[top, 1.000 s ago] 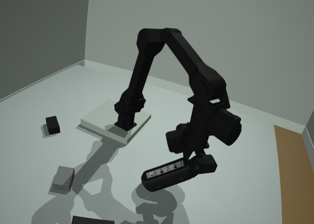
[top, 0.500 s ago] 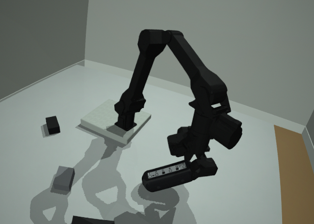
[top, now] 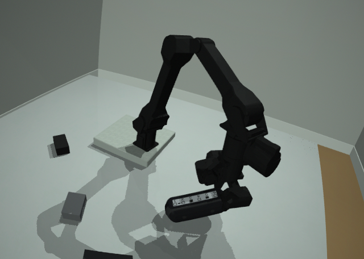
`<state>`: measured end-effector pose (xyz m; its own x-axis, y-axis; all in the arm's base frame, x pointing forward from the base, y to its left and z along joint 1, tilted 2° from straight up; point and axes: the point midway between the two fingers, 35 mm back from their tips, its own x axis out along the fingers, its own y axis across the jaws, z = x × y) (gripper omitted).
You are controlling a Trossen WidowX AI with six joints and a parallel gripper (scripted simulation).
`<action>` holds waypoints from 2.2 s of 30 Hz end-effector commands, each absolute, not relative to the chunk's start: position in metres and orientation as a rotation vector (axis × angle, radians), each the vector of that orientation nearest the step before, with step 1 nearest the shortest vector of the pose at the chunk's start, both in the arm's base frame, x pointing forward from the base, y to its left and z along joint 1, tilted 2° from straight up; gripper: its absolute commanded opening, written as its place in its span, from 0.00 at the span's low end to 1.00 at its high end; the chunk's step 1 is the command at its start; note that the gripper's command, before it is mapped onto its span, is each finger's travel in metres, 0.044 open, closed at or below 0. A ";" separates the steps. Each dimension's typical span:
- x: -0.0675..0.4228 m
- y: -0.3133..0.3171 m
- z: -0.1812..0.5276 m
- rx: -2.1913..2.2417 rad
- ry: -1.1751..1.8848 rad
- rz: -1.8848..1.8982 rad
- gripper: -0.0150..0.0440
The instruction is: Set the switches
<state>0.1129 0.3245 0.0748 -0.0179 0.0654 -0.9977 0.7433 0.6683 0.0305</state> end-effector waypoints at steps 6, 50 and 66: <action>0.112 0.322 0.064 0.691 1.503 -0.638 0.83; 0.110 0.326 0.038 0.693 1.508 -0.631 0.83; 0.127 0.311 0.053 0.695 1.510 -0.625 1.00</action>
<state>0.1130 0.3236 0.0413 -0.0212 0.0538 -0.9983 0.7394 0.6730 0.0205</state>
